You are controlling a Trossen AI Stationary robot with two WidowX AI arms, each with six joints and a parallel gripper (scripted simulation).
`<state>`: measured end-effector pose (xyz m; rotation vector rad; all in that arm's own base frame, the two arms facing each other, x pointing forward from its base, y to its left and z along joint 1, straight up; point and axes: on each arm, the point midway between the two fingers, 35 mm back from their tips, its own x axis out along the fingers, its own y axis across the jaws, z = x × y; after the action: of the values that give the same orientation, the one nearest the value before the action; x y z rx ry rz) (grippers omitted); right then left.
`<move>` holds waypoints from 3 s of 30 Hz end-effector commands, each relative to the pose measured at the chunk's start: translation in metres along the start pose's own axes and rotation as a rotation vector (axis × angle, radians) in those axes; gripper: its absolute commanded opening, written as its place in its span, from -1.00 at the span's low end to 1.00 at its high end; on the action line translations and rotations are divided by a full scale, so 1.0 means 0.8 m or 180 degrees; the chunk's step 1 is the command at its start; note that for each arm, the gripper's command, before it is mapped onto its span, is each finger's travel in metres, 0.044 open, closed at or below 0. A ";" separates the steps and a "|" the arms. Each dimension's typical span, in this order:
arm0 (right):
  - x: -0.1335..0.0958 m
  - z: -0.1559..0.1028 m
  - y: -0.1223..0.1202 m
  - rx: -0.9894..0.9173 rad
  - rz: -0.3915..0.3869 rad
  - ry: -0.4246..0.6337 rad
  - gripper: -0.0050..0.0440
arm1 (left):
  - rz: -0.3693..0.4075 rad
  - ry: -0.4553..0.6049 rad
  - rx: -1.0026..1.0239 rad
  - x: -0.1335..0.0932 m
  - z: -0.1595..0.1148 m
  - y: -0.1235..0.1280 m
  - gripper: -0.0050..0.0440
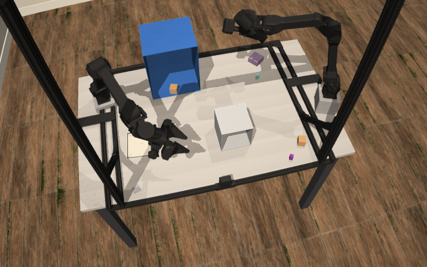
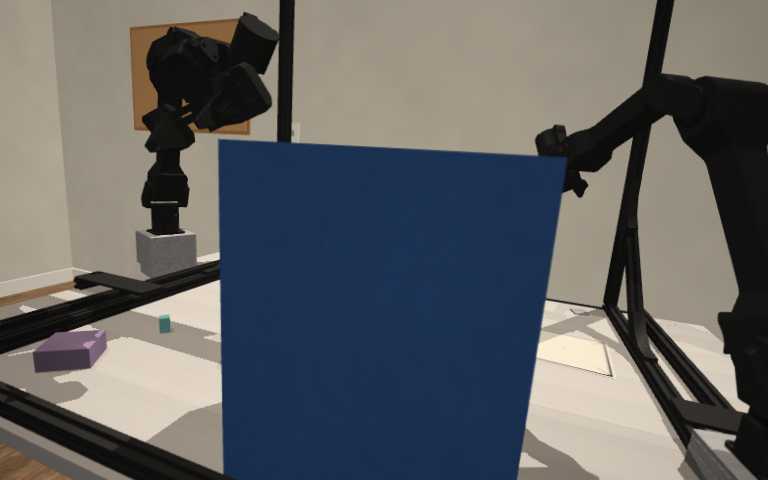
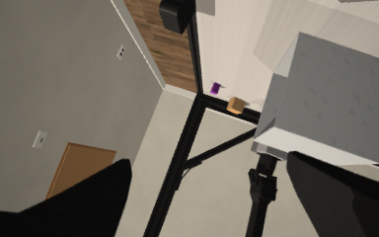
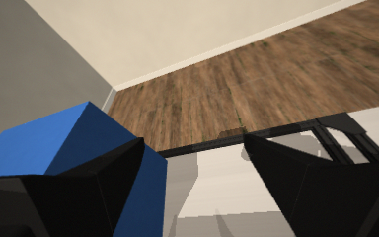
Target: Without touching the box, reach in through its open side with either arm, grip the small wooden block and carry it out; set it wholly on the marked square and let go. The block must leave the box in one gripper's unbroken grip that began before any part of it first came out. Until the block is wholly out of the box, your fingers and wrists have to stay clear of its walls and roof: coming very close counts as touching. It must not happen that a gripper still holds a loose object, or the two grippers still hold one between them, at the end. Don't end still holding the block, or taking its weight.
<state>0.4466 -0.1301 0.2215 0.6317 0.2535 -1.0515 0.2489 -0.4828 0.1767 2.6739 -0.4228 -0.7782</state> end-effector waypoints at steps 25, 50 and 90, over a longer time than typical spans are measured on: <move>-0.062 -0.115 0.067 -0.1172 0.1171 -0.0309 0.84 | 0.0681 0.0904 -0.5587 -0.074 -0.300 -0.323 0.84; -0.137 -0.178 0.079 -0.1869 0.1934 -0.0781 0.84 | 0.2684 0.1306 -0.8430 -0.238 -0.327 -0.491 0.84; -0.139 -0.131 0.107 -0.1972 0.2037 -0.0691 0.84 | 0.2684 0.1306 -0.8430 -0.238 -0.327 -0.491 0.84</move>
<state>0.4654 0.0554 0.1829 0.0013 0.1702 -0.3966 0.3159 0.0005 0.3231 0.0019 -0.0491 0.0042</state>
